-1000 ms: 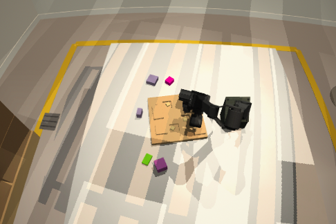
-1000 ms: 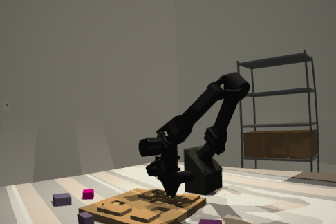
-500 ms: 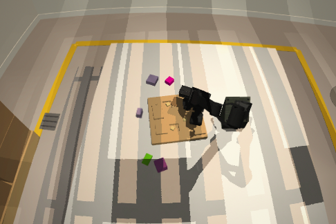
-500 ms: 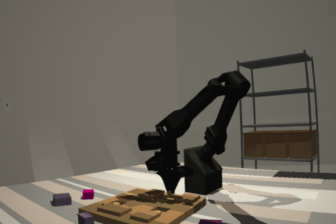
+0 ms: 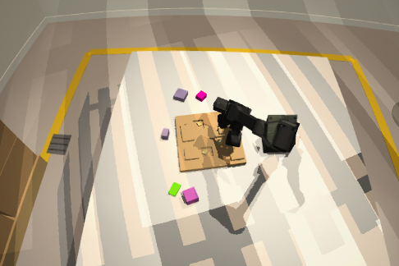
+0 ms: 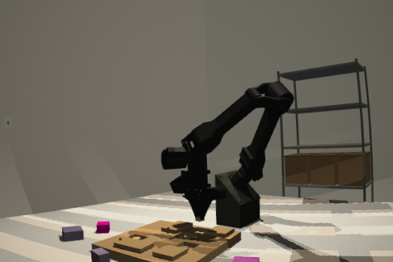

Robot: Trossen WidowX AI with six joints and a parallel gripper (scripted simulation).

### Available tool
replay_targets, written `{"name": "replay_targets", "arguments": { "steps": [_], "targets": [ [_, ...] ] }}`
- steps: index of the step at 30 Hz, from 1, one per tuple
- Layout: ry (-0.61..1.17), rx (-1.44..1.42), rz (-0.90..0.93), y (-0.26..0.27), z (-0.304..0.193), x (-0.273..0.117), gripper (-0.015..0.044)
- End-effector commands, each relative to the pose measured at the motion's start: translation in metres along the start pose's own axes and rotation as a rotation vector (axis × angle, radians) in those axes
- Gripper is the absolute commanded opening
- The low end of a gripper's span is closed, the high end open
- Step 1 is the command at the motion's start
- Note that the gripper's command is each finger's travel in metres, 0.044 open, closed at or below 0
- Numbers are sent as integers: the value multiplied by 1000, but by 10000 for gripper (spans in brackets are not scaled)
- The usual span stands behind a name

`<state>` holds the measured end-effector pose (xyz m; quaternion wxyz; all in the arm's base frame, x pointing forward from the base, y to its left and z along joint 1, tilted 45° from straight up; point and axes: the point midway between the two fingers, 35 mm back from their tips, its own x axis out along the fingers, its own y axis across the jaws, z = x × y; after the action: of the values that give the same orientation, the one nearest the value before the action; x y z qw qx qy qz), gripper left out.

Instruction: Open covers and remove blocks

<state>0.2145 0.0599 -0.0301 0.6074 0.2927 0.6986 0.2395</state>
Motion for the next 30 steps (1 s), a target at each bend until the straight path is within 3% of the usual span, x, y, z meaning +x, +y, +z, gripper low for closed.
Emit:
{"name": "replay_targets", "arguments": {
  "steps": [1, 19, 30],
  "targets": [
    [-11, -13, -5, 1, 3, -6, 80],
    [-11, -12, -7, 1, 3, -52, 80],
    [-15, -9, -26, 26, 10, -55, 80]
  ]
}}
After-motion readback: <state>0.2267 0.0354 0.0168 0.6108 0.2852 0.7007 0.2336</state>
